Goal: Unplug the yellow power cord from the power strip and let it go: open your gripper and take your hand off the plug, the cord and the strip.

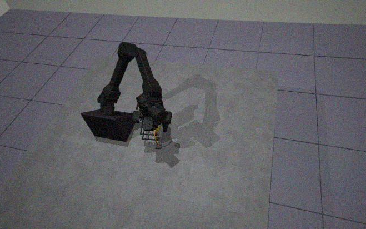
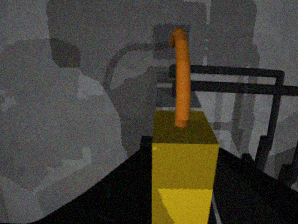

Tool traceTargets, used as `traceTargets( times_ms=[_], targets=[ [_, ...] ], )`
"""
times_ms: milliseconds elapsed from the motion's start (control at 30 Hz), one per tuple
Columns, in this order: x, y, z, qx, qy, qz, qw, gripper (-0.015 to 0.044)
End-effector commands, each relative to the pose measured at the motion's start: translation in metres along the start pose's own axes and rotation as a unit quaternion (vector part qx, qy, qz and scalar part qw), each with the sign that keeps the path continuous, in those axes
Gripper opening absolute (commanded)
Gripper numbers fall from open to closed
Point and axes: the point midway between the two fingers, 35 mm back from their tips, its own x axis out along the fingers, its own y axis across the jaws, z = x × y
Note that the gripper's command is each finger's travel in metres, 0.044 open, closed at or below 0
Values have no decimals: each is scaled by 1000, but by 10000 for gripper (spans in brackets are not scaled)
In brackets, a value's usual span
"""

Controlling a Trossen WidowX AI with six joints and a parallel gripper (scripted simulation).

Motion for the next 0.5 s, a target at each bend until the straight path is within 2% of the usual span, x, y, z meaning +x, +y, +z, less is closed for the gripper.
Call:
traceTargets(
  times_ms=[0, 400, 467],
  targets=[
    [-10, 2, 30, -1, -39, 3, 999, 0],
    [-15, 0, 50, -1, -39, 3, 999, 0],
    [-9, 0, 38, -5, -35, -2, 999, 53]
  ],
)
